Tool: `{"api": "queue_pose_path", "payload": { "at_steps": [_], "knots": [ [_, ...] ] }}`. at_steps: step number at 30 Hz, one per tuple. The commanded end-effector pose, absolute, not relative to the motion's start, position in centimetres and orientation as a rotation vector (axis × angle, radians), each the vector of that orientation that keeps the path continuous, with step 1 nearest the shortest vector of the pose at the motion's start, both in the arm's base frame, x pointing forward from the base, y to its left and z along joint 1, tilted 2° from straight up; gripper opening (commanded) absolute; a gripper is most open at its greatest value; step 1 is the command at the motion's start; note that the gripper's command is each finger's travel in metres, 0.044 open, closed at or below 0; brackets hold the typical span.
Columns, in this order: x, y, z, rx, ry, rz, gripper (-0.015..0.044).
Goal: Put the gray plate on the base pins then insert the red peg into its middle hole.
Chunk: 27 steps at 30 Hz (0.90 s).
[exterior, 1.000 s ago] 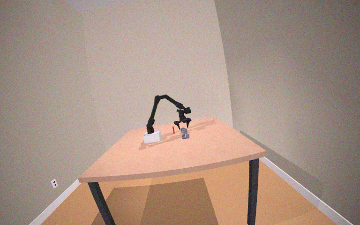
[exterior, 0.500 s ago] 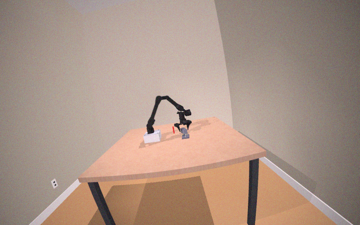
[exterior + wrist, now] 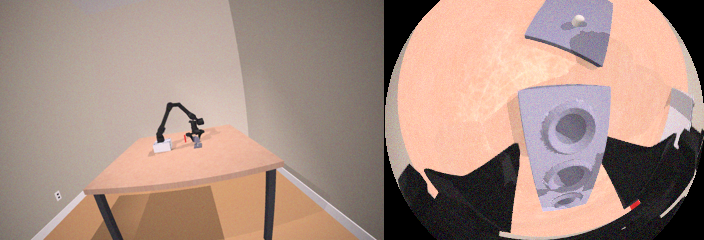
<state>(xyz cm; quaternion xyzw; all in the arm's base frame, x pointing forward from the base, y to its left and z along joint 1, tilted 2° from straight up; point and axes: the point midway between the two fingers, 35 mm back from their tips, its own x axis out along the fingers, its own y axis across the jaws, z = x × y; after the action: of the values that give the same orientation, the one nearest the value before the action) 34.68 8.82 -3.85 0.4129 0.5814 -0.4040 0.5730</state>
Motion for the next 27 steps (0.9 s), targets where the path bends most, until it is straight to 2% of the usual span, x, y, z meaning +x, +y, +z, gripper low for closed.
{"api": "queue_pose_path", "payload": {
  "at_steps": [1, 3, 18, 19, 27],
  "knots": [
    [34.7, 8.7, -3.9, 0.964, 1.361, -0.948, 0.0177],
    [34.7, 8.7, -3.9, 0.964, 1.361, -0.948, 0.0125],
    [34.7, 8.7, -3.9, 0.964, 1.361, -0.948, 0.0025],
    [34.7, 8.7, -3.9, 0.964, 1.361, -0.948, 0.0],
    [35.0, 9.0, -2.0, 0.964, 1.36, -0.948, 0.0]
  ]
}}
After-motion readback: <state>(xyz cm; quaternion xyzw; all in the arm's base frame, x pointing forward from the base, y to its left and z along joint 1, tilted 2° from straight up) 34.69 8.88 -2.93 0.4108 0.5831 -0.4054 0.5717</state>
